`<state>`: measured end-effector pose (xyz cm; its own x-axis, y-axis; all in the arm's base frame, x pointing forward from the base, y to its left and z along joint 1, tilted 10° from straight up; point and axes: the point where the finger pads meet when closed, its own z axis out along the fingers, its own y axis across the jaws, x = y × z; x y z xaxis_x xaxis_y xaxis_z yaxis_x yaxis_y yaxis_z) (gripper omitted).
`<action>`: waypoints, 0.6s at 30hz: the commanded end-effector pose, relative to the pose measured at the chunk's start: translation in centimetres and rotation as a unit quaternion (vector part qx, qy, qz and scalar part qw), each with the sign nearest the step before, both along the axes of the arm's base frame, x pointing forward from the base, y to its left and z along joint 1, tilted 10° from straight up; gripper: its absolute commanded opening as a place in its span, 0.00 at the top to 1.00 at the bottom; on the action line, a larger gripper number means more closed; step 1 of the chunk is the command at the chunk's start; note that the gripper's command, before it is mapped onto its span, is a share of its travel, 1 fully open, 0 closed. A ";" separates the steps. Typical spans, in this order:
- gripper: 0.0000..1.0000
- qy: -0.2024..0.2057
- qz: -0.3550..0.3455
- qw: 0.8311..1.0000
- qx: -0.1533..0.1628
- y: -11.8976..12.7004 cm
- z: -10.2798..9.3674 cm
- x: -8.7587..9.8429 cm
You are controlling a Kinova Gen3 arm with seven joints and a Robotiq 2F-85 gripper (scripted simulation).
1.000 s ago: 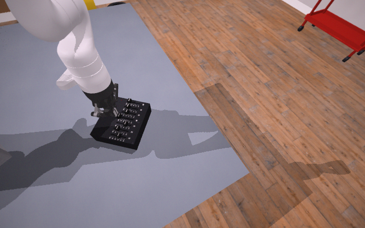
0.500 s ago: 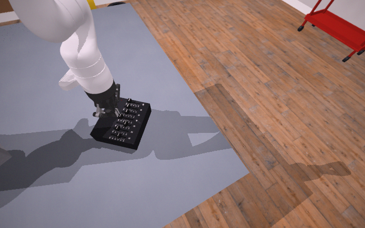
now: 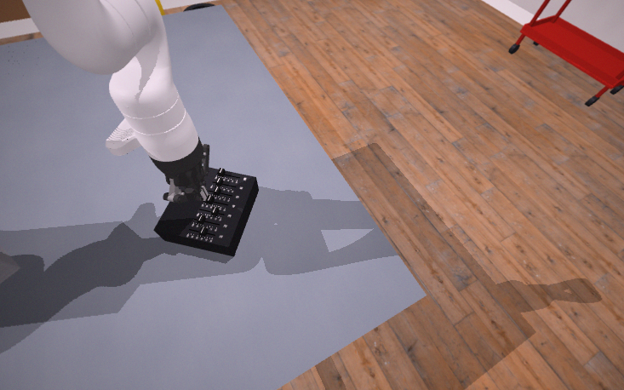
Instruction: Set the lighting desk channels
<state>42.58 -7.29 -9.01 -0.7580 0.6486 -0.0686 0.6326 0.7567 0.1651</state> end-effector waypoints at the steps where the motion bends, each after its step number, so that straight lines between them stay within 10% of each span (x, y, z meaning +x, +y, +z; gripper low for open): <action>1: 1.00 0.000 0.003 1.000 -0.001 -0.4 0.0 0.2; 18: 1.00 0.000 0.003 1.000 -0.001 -1.0 0.1 0.9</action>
